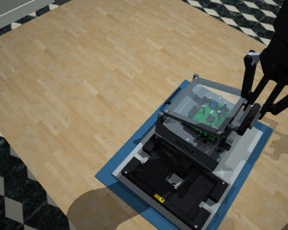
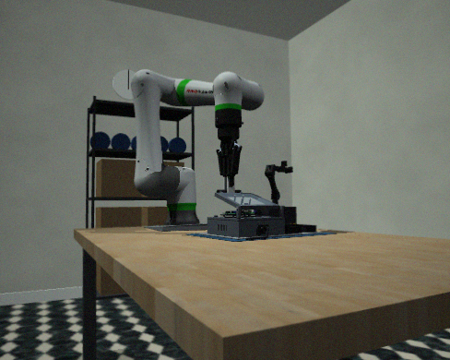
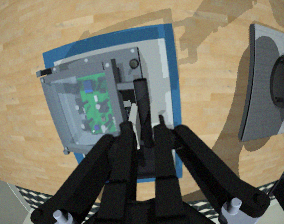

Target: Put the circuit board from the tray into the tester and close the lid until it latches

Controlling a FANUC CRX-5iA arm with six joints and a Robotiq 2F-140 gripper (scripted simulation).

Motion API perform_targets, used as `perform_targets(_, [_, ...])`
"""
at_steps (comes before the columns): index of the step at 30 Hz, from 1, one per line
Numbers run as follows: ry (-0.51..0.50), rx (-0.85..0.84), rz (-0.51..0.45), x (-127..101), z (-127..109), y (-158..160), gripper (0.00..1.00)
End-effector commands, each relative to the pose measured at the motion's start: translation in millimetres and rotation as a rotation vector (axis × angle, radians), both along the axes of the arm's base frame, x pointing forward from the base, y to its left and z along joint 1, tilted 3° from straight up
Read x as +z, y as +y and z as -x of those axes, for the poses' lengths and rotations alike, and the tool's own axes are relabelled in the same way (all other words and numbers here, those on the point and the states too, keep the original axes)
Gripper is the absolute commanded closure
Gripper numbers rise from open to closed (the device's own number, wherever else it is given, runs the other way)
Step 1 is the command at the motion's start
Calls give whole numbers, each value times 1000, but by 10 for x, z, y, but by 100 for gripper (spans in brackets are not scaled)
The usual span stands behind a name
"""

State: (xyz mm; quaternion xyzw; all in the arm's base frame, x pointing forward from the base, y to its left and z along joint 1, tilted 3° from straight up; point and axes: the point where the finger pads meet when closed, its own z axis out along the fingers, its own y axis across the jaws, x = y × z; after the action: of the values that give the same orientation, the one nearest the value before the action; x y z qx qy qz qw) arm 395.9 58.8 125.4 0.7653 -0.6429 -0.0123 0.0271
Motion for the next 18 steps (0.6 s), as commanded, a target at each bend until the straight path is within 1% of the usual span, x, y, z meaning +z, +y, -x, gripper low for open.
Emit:
perform_targets(1, [0,0,0,-50,18,-4,100])
perform_targets(3, [0,0,0,-50,18,-4,100])
perform_targets(18, [0,0,0,-254,71,-16,100])
